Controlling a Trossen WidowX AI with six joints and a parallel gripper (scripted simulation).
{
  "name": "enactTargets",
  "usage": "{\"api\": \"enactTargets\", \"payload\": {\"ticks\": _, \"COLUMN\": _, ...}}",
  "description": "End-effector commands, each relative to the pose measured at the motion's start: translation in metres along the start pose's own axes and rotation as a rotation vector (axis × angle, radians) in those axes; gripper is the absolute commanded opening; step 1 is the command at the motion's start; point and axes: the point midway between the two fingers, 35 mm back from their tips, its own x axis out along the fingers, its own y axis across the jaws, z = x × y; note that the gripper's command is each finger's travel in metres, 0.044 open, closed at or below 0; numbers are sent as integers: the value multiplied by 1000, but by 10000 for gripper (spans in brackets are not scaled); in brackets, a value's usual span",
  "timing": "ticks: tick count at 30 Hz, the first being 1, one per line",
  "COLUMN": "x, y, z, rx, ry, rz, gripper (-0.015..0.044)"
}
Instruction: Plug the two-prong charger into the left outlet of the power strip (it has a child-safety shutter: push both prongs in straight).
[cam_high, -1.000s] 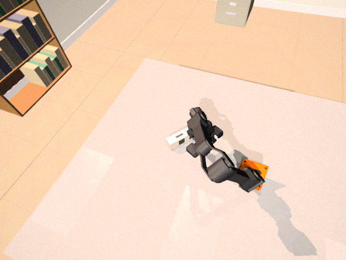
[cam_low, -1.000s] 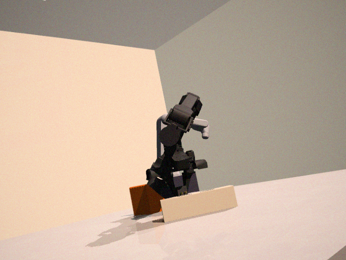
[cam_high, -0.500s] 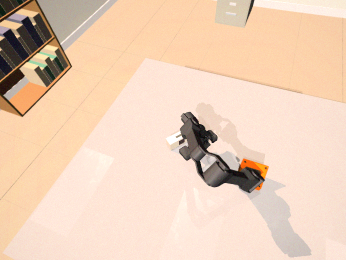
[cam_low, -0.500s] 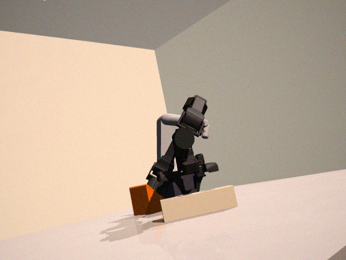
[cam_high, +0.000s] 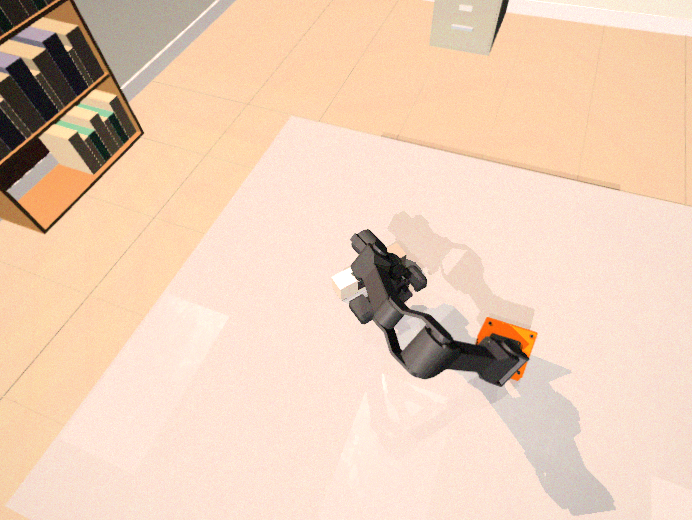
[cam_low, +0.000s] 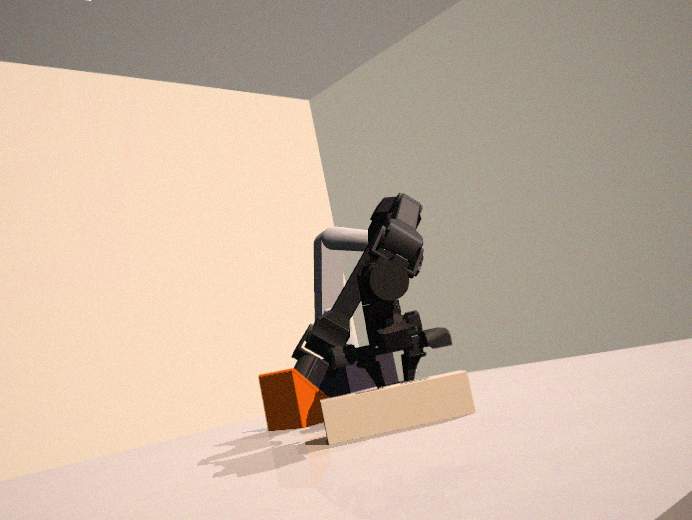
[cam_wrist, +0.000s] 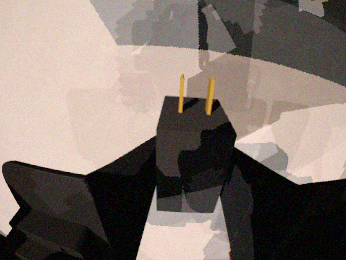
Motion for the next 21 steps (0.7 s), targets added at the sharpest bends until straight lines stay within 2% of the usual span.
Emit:
{"api": "enactTargets", "payload": {"ticks": 1, "x": -1, "y": 2, "z": 7, "rx": 3, "ry": -6, "rz": 5, "gripper": 0}}
{"api": "enactTargets", "payload": {"ticks": 21, "x": -1, "y": 6, "z": 29, "rx": 14, "ry": -5, "rz": 7, "gripper": 0}}
